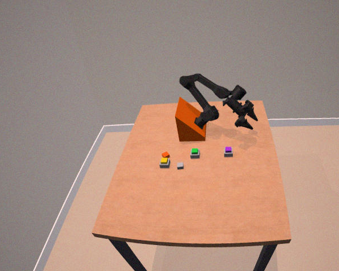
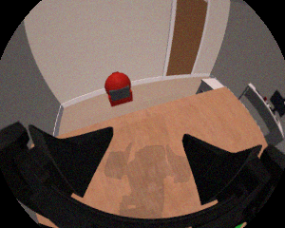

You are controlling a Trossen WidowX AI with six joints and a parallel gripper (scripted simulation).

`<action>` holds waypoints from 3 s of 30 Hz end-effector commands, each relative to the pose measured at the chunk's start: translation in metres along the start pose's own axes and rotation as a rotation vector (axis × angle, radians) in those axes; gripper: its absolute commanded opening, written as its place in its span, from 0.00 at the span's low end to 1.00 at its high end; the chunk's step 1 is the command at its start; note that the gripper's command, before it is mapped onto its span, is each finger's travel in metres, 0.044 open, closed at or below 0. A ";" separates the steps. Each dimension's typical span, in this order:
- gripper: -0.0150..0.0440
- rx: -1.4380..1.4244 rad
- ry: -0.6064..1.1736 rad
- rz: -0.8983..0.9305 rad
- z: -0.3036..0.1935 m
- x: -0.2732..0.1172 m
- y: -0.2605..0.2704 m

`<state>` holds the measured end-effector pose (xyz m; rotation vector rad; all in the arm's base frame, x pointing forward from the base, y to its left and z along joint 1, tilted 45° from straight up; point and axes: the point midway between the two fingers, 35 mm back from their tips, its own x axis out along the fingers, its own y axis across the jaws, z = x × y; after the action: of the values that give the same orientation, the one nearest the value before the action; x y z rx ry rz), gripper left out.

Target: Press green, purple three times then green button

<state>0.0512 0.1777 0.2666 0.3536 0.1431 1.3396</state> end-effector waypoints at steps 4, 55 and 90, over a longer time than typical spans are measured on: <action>0.93 -0.049 0.107 -0.130 -0.008 0.009 -0.026; 0.44 0.992 0.829 -0.536 -0.152 -0.167 -0.267; 0.29 0.992 0.828 -0.535 -0.179 -0.146 -0.268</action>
<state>0.2119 0.0141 -0.0032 0.5021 1.5156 0.7195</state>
